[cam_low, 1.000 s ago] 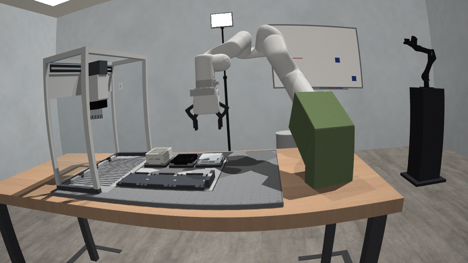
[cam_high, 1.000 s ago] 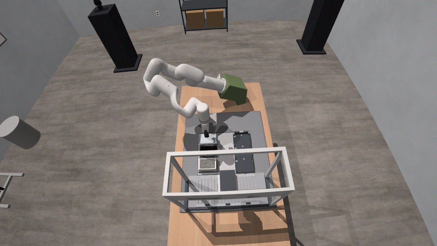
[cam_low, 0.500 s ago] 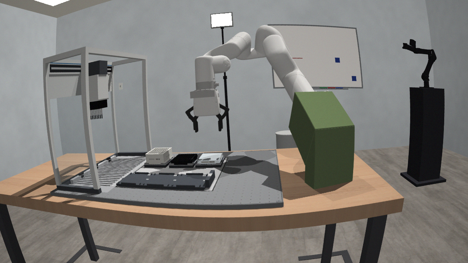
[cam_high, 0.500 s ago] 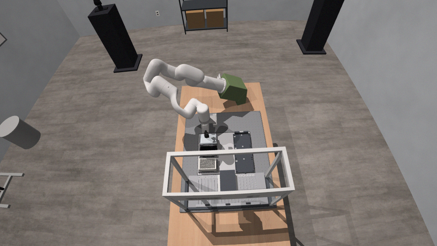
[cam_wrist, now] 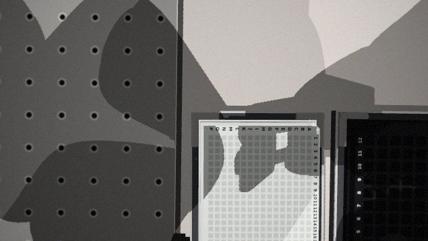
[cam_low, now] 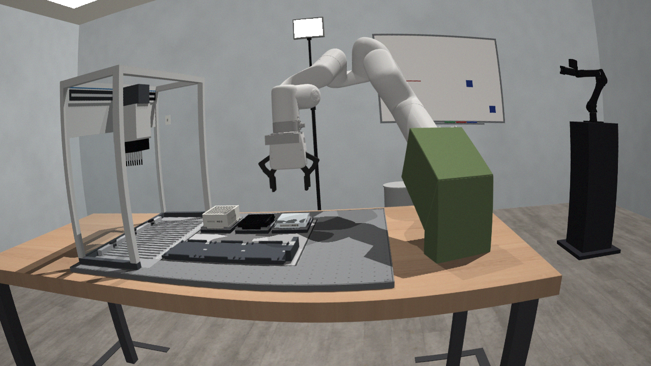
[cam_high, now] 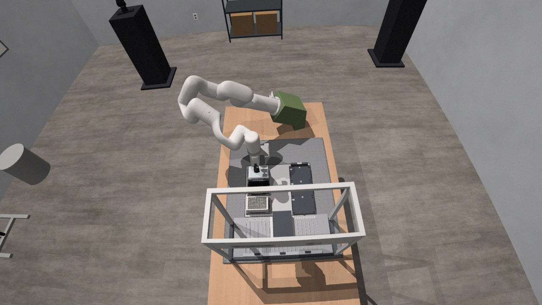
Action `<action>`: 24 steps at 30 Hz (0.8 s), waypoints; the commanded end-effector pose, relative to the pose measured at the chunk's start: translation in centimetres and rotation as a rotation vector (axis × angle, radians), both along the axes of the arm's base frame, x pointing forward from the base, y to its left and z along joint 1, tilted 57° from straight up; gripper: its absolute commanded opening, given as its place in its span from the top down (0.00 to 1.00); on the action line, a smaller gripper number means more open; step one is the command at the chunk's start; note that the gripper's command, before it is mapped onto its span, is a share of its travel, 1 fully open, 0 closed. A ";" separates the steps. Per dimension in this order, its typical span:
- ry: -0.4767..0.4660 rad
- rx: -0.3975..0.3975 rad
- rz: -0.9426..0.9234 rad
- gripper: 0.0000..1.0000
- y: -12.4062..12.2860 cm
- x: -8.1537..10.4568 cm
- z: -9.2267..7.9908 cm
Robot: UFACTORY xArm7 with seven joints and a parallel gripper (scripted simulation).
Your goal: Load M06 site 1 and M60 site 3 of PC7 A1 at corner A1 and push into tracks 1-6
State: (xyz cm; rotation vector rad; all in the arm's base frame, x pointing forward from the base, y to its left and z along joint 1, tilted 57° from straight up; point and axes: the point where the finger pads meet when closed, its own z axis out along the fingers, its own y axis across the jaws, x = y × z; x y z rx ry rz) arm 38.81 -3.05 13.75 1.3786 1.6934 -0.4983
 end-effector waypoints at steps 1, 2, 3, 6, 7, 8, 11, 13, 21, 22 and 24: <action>-0.003 0.001 0.004 0.00 -0.3 0.4 -0.3; -0.003 0.001 0.004 0.00 -0.4 0.4 -0.4; -0.003 0.001 0.004 0.00 -0.4 0.4 -0.4; -0.003 0.001 0.004 0.00 -0.7 0.5 -0.6; -0.003 0.001 0.004 0.00 -0.8 0.6 -0.7; -0.003 0.001 0.004 0.00 -1.0 0.7 -0.7; -0.003 0.001 0.004 0.00 -1.3 0.9 -1.0; -0.003 0.001 0.004 0.00 -1.6 1.0 -1.2; -0.002 0.001 0.004 0.00 -2.3 1.3 -1.7; -0.002 0.001 0.004 0.00 -2.5 1.4 -1.8; -0.002 0.001 0.004 0.00 -2.7 1.5 -2.0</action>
